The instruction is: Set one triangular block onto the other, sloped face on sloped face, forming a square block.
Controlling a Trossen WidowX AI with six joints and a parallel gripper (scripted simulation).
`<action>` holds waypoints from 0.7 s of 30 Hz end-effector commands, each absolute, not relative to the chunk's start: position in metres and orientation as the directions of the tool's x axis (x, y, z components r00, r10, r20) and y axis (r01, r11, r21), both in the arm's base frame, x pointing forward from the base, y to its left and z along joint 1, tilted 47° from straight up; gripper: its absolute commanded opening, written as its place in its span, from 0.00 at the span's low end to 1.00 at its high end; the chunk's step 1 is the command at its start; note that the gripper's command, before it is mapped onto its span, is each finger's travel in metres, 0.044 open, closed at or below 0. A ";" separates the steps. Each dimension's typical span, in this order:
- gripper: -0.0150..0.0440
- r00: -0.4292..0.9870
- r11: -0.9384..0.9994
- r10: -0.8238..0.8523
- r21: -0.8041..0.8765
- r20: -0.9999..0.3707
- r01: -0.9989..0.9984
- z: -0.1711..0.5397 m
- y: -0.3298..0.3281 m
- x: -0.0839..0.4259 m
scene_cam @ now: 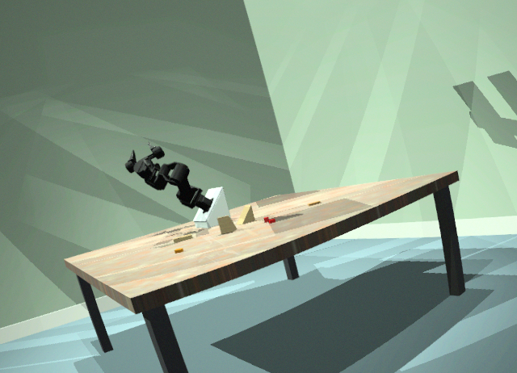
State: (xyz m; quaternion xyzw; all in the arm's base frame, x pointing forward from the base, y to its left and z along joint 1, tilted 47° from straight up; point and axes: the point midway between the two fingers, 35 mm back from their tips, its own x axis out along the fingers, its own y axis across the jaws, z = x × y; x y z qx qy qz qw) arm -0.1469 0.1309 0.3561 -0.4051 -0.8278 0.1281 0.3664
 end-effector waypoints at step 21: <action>1.00 0.110 -0.233 0.968 -0.638 -0.227 0.734 0.215 0.322 -0.106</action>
